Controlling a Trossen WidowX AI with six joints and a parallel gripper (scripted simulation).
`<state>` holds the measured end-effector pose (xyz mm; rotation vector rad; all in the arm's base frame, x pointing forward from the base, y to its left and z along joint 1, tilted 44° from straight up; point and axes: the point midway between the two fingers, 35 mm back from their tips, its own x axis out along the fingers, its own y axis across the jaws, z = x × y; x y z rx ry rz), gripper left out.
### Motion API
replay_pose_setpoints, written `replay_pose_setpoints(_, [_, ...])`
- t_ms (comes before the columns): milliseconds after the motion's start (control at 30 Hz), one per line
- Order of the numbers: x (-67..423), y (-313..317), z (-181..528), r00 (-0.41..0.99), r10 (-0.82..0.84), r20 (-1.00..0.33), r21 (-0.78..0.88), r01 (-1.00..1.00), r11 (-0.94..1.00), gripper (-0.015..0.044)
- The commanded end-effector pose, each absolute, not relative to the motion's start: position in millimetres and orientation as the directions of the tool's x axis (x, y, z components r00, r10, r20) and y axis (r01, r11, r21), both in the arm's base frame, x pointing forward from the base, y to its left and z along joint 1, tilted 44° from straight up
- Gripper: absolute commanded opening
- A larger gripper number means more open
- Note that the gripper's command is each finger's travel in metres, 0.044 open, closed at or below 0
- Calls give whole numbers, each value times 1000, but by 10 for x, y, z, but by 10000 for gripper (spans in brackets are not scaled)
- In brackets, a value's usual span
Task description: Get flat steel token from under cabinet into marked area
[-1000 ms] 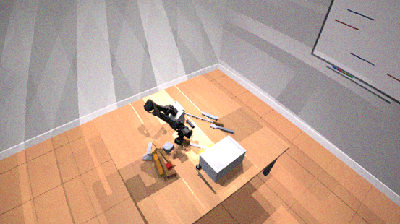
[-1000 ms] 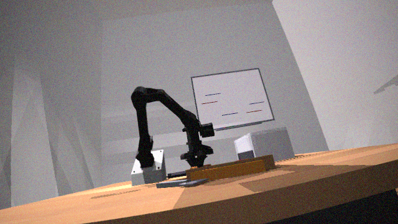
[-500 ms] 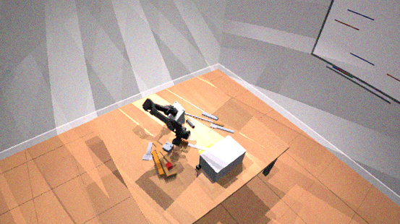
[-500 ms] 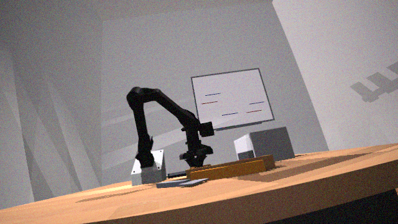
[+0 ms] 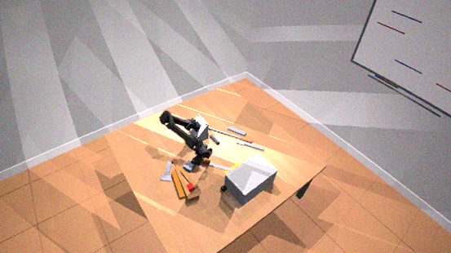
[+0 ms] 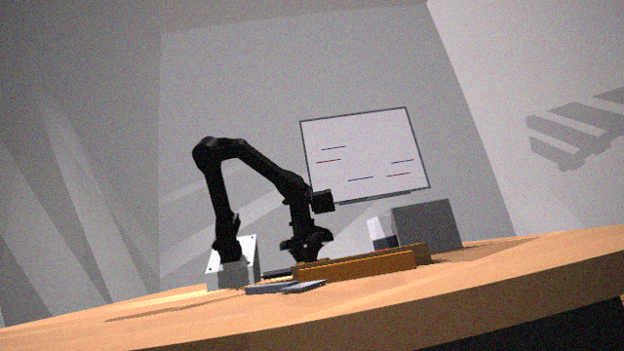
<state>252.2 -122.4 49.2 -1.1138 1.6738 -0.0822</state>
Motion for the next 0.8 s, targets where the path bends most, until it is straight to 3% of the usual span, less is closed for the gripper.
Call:
replay_pose_setpoints(0, [2529,-1274,565,16,-700,-714,-561,-610,559,0])
replay_pose_setpoints(767, [2509,-1451,740,16,-701,-713,-564,-607,559,0])
